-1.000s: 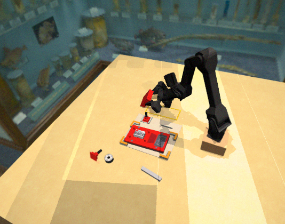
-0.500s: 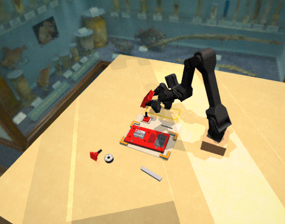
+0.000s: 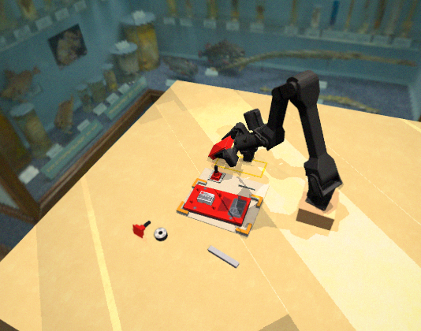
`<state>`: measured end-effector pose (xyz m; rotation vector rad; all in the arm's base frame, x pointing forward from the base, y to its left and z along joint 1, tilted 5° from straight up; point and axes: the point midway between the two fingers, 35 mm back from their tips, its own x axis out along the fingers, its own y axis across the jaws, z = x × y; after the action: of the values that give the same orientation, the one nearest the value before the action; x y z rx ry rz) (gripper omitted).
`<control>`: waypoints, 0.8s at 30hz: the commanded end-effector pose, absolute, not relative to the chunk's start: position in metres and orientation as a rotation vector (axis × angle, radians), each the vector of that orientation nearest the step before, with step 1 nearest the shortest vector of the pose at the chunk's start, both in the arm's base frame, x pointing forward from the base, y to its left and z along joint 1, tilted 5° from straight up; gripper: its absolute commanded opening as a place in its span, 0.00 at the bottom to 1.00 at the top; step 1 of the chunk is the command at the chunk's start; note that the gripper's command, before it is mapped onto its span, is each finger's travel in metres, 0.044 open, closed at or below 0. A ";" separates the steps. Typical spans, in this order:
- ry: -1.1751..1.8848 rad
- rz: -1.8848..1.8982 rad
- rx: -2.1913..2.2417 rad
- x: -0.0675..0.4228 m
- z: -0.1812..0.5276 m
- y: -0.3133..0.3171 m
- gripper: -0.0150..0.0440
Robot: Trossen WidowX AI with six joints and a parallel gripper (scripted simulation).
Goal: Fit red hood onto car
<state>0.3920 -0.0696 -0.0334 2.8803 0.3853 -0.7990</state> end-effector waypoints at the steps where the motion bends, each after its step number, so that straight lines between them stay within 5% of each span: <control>1: 0.384 -0.803 2.886 0.389 -0.027 -0.072 1.00; 16: 0.360 -0.873 2.962 0.317 0.057 -0.093 1.00; 24: 0.361 -0.863 2.944 0.338 0.041 -0.094 1.00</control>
<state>0.3378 -0.0933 0.0432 2.9409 0.3651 -0.8525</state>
